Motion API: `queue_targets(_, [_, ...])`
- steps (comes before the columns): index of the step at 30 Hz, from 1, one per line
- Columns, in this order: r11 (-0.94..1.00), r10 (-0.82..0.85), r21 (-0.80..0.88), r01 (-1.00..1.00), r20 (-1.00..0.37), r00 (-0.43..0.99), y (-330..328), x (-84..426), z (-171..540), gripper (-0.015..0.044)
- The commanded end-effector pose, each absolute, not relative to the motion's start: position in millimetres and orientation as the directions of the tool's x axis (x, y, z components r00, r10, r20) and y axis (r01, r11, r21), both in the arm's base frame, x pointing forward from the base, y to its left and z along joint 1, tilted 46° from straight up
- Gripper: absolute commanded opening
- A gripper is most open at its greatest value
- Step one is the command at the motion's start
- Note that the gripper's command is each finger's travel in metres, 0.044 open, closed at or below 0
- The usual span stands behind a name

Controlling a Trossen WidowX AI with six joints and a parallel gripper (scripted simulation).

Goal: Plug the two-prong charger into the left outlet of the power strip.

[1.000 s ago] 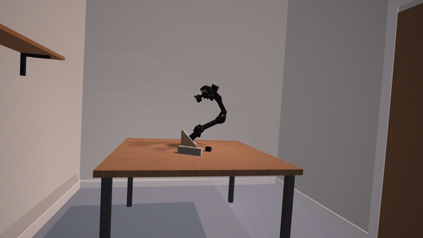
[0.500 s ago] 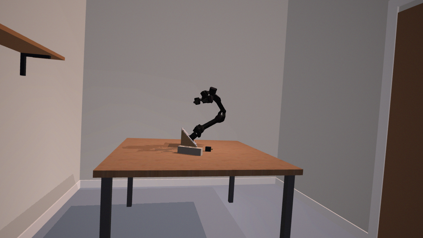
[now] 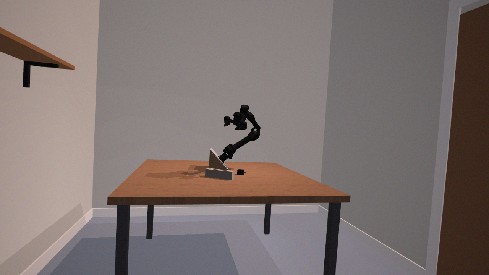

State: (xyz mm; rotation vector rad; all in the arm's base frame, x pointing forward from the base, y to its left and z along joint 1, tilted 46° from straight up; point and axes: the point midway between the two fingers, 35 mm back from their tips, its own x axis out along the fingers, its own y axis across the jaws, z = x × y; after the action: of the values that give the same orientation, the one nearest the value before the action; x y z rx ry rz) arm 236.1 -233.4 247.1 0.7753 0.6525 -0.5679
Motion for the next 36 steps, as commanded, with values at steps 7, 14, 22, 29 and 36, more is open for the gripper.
queue_targets(7, [0.794,-0.055,0.363,0.487,-0.756,0.652,-195,257,221,0.044])
queue_targets(14, [0.894,0.053,0.316,0.316,-0.778,0.626,-168,267,205,0.044])
queue_targets(22, [0.956,0.174,0.279,0.094,-0.793,0.583,-137,274,189,0.044])
queue_targets(29, [0.96,0.275,0.256,-0.111,-0.8,0.533,-110,277,176,0.044])
queue_targets(36, [0.919,0.369,0.239,-0.315,-0.801,0.472,-81,277,164,0.044])
